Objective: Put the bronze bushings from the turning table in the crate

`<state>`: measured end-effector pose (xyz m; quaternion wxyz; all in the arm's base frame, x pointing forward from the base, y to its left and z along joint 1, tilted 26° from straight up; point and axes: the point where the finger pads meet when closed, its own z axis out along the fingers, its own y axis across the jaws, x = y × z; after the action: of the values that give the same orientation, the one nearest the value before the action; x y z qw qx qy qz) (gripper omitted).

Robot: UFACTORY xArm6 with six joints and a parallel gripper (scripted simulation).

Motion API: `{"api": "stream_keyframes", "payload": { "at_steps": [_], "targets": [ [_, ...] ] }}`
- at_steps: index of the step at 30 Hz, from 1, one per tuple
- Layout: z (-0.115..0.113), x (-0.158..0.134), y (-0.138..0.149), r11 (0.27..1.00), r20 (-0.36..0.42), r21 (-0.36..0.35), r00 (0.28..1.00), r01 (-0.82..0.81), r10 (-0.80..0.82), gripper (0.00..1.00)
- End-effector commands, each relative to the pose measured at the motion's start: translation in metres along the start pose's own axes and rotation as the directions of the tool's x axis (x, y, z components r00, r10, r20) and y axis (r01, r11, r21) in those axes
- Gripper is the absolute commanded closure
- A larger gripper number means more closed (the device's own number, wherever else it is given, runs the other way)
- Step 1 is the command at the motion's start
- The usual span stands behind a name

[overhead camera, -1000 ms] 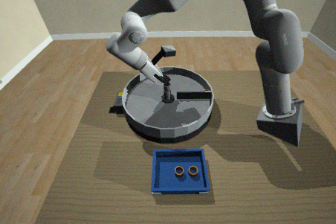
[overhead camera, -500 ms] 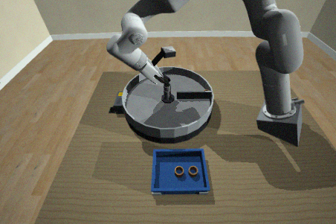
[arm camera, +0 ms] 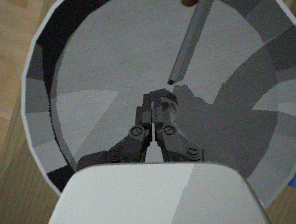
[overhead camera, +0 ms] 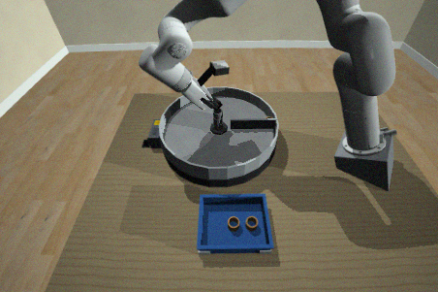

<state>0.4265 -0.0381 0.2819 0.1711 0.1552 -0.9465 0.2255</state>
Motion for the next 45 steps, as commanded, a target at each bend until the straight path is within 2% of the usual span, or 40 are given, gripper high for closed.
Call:
{"api": "stream_keyframes", "payload": {
  "at_steps": [1,35,45],
  "targets": [
    [-0.002,0.0,-0.001,1.0,0.004,0.001,1.0,-0.001,0.001,0.88],
    [-0.002,0.0,-0.001,1.0,0.004,0.001,1.0,-0.001,0.001,0.88],
    [-0.022,0.017,-0.001,1.0,0.004,0.001,1.0,-0.001,0.001,0.88]
  ]
}}
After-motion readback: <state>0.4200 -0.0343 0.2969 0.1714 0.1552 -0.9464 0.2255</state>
